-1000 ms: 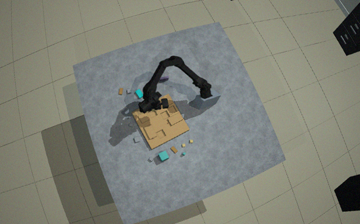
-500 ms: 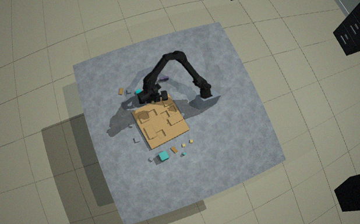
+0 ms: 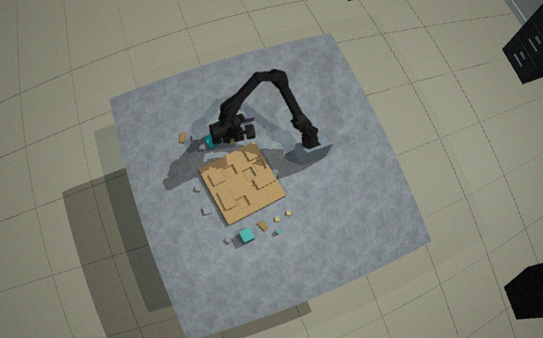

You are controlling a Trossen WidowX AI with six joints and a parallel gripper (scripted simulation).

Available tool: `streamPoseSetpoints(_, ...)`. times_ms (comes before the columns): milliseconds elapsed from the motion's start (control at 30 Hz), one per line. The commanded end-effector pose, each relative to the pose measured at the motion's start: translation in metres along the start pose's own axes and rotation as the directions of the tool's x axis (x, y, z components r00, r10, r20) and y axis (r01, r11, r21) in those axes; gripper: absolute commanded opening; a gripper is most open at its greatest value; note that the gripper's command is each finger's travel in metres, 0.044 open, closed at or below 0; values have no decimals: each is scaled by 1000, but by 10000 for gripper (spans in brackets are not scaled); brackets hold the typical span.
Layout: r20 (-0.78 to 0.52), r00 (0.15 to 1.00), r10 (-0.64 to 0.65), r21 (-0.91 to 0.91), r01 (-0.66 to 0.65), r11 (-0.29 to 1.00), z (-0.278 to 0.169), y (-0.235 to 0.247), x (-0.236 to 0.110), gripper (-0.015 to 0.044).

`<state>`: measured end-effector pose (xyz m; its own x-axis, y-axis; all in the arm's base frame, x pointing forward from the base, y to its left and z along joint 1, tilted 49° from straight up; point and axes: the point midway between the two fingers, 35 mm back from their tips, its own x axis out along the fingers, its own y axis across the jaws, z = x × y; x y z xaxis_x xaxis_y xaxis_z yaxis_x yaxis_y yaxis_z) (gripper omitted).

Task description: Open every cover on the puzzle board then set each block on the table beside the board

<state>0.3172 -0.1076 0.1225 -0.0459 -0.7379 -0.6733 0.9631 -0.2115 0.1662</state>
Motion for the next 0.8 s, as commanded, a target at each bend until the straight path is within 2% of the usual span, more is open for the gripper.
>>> streamPoseSetpoints(0, 7, 1000, -4, -8, 5, 1000, 16, -10, 1, 80)
streamPoseSetpoints(767, 24, 1000, -4, -9, 4, 1000, 85, -59, 2, 80)
